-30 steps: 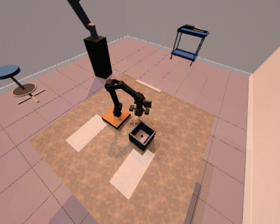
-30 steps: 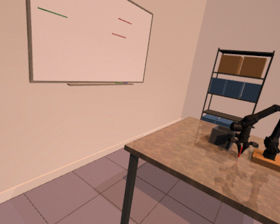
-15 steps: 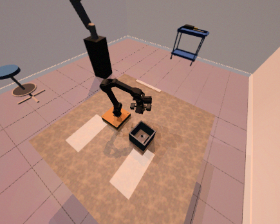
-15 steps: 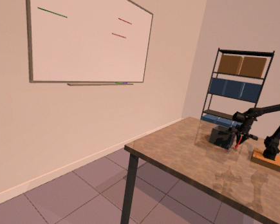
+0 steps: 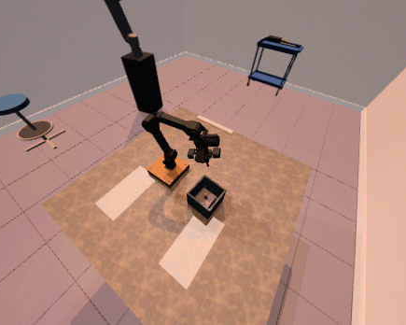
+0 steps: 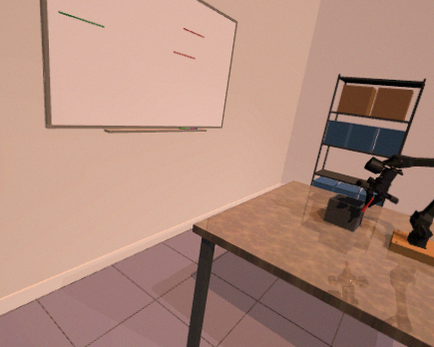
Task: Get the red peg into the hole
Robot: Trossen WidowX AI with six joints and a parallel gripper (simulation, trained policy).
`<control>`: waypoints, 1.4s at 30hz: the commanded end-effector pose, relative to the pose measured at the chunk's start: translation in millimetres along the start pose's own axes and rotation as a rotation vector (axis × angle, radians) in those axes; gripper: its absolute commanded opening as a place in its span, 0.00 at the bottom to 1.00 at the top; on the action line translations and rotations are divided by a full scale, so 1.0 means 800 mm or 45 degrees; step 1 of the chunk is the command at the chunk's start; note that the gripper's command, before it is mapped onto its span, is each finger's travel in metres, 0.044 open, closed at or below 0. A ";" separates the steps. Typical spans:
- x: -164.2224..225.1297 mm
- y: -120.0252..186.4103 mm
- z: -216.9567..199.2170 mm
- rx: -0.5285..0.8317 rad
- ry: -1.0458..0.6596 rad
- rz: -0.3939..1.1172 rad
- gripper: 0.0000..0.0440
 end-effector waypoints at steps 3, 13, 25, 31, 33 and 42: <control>-0.024 0.015 0.002 -0.005 -0.005 -0.063 0.00; -0.065 0.022 0.001 0.043 -0.032 -0.135 0.00; -0.110 0.020 0.003 0.090 -0.062 -0.165 0.00; -0.130 0.016 0.005 0.108 -0.071 -0.167 0.00; -0.136 0.014 0.005 0.114 -0.073 -0.167 0.00; -0.166 -0.004 0.003 0.147 -0.080 -0.163 0.00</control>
Point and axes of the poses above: the point midway between the two fingers, 35 mm back from their tips, its own y axis back along the fingers, its own z axis across the jaws, x = y × z, the point moved 1 cm from there along y, back along the fingers
